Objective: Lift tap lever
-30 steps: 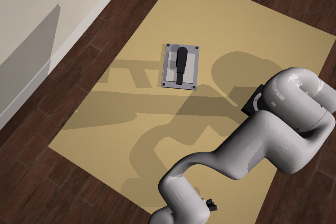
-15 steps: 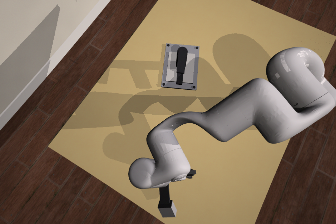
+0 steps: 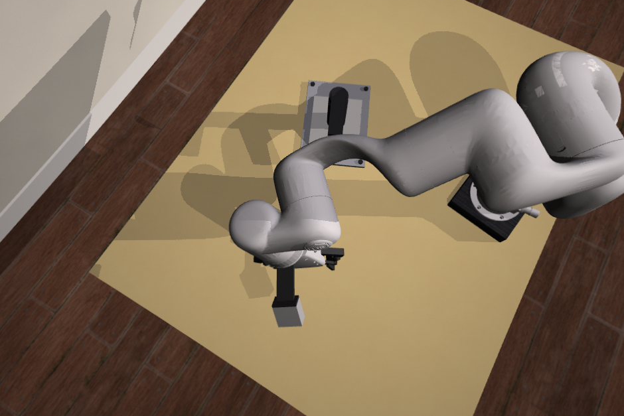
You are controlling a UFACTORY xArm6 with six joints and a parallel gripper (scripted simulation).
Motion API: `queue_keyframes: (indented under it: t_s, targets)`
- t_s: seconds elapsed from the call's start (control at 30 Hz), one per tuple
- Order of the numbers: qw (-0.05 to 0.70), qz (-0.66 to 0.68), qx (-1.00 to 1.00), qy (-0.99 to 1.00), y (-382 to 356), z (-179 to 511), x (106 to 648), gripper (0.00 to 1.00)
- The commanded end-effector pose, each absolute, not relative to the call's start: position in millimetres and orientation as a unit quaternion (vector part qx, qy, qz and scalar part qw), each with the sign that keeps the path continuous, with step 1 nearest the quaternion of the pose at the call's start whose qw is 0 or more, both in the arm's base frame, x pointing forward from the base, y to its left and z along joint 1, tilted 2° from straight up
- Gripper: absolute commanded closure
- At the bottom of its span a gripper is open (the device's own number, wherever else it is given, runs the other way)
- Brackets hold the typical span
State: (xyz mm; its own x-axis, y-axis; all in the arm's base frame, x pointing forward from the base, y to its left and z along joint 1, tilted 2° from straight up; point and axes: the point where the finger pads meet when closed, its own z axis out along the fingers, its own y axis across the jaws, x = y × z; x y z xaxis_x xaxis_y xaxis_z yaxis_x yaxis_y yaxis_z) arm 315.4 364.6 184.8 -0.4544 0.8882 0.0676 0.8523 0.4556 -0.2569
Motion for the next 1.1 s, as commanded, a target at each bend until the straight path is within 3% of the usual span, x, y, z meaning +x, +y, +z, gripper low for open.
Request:
queue_keyframes:
  t_s: [0.0, 0.57, 1.07]
  targets:
    - [0.093, 0.072, -0.521, -0.846, 333, 191, 341, 0.00]
    - [0.064, 0.022, -0.545, -0.836, 209, 199, 395, 0.00]
    - [0.024, -0.008, -0.564, -0.826, 91, 202, 408, 0.00]
